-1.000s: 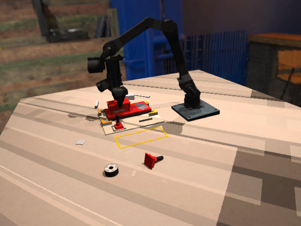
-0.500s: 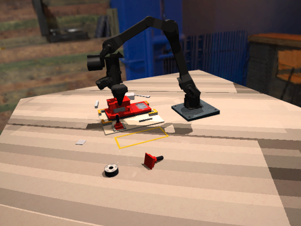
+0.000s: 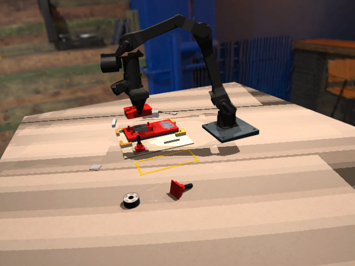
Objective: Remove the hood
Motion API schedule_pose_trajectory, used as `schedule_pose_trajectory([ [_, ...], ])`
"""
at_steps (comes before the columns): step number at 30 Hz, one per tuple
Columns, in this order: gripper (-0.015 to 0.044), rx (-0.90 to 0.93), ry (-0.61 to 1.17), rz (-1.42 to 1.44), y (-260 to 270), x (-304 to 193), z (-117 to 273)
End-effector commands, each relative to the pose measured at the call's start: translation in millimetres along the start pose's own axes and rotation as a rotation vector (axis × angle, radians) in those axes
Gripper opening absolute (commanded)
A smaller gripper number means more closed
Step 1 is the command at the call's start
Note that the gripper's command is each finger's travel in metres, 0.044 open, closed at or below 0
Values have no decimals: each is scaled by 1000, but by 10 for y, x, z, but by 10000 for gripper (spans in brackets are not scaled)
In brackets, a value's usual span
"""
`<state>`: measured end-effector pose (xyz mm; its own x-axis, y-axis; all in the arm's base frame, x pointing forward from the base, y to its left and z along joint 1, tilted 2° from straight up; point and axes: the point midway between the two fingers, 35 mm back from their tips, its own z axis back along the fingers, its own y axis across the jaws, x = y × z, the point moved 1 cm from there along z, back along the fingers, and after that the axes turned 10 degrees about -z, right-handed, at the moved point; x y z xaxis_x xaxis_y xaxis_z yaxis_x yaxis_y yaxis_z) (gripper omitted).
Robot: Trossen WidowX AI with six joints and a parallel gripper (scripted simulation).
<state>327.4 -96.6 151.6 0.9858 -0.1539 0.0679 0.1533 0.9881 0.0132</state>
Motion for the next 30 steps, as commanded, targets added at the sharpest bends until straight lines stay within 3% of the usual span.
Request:
schedule_pose_trajectory([
  [1,0,1,2,0,22,-1,-13],
  [30,0,8,-2,5,963,-72,12],
])
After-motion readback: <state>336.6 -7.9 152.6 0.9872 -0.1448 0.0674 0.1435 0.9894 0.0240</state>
